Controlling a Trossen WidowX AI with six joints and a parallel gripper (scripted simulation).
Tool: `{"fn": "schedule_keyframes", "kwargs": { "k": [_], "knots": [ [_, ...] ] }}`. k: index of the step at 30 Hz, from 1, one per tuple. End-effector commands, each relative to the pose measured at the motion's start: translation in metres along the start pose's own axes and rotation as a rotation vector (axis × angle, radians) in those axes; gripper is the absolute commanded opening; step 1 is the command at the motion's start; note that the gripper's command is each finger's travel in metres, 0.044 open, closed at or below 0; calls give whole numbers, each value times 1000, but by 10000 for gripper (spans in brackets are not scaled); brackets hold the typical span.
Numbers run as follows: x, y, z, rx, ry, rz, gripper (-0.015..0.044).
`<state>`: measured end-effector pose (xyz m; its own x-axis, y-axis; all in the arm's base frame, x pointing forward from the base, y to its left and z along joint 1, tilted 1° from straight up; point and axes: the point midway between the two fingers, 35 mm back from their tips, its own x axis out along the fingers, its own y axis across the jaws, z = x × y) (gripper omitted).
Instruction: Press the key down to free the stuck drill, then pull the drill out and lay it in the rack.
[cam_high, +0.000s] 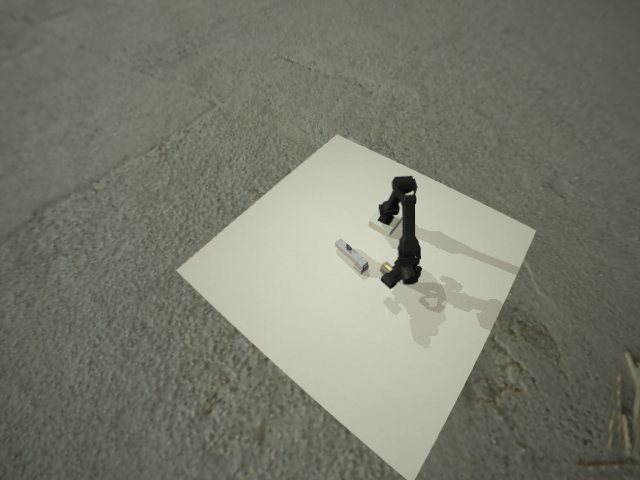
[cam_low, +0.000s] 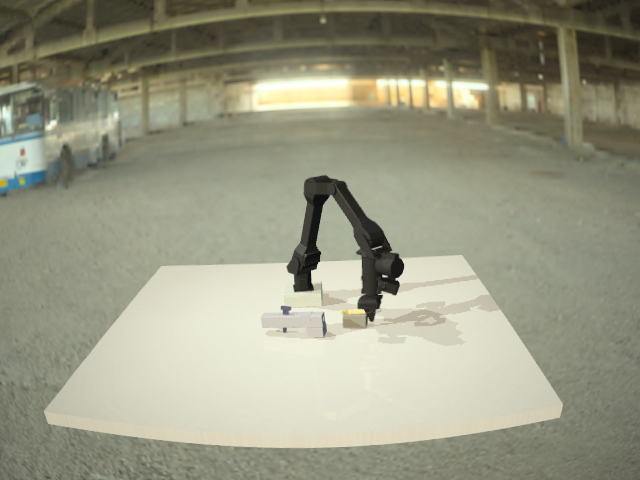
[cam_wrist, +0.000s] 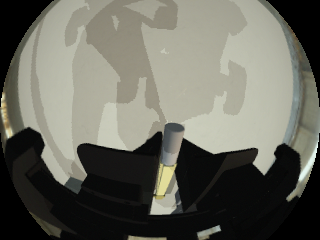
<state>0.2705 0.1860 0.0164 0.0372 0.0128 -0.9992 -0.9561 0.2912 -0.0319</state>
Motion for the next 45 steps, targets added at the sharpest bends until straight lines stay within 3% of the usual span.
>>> {"fn": "schedule_keyframes", "kwargs": {
  "k": [1, 16, 33, 45],
  "knots": [
    [6, 1, -1, 3, 3, 4, 0],
    [17, 3, -2, 3, 4, 5, 0],
    [11, 3, 1, -1, -8, 3, 440],
    [-35, 5, -1, 3, 3, 5, 440]
  ]
}}
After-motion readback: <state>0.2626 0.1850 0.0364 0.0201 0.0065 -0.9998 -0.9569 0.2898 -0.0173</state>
